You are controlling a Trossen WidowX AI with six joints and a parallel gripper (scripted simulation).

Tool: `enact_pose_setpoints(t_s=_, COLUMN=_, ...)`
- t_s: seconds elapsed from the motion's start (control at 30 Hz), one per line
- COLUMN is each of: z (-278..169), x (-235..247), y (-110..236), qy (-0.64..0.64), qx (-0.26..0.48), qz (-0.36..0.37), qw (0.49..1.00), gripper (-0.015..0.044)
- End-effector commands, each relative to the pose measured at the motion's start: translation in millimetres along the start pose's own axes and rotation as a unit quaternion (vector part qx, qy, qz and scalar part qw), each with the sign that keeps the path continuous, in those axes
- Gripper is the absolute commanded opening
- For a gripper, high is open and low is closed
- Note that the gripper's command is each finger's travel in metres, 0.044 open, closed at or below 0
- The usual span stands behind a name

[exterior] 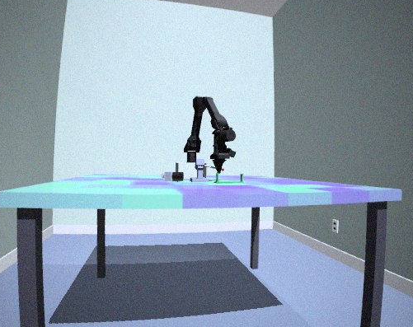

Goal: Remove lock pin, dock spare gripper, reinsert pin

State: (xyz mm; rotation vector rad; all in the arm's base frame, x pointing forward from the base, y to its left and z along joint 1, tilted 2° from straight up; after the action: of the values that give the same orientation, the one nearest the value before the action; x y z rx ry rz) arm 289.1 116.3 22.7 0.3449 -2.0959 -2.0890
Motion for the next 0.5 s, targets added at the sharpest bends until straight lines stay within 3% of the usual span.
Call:
enact_pose_setpoints(t_s=0.0, z=-0.2, x=-0.2, y=1.6, qy=-0.001, qx=-0.016, qz=-0.003, qw=1.0, gripper=0.0)
enact_pose_setpoints(t_s=0.47, z=1.6, x=-1.9, y=12.1, qy=-0.011, qx=-0.107, qz=-0.023, qw=0.994, gripper=0.0)
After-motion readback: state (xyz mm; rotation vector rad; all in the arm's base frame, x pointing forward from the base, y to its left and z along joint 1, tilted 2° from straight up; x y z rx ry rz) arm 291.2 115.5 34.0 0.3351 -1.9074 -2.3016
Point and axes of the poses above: the point midway between the two fingers, 35 mm back from their tips, its own y axis back along the fingers, its own x axis across the jaws, z = x × y, the point moved 3 cm from there along y, back along the fingers, and after that the axes turned 14 degrees about y, right-handed, at the moved point
